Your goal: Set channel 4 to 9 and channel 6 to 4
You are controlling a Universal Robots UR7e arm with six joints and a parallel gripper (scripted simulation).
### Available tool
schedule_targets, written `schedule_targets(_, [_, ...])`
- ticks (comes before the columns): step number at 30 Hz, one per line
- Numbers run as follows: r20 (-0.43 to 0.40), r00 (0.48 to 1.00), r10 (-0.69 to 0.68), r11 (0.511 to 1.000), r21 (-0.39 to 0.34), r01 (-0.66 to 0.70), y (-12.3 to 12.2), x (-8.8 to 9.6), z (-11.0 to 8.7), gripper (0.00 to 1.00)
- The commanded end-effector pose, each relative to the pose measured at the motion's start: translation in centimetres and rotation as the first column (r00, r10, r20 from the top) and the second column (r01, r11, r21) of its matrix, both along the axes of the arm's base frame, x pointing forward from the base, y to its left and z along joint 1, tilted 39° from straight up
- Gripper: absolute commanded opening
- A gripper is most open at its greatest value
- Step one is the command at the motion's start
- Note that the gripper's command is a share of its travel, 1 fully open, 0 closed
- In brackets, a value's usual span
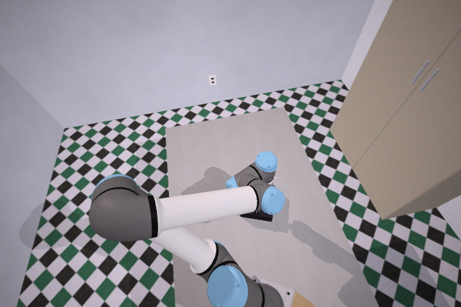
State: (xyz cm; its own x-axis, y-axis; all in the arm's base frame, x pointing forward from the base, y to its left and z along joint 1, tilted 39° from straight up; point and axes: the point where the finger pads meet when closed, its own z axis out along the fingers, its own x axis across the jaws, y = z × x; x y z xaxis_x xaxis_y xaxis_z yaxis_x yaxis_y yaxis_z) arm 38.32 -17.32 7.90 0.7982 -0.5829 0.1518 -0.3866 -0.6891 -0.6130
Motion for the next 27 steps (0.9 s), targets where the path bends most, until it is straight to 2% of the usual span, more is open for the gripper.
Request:
schedule_targets(1, [0.0, 1.0, 0.001, 1.0, -0.002, -0.001, 0.1, 0.1, 0.2, 0.0])
schedule_targets(10, [0.0, 1.0, 0.001, 1.0, -0.002, -0.001, 0.0, -0.1, 0.5, 0.0])
schedule_targets(18, [0.0, 1.0, 0.001, 1.0, -0.002, -0.001, -1.0, -1.1, 2.2, 0.0])
schedule_targets(27, [0.0, 1.0, 0.001, 1.0, -0.002, -0.001, -1.5, -1.7, 3.2, 0.0])
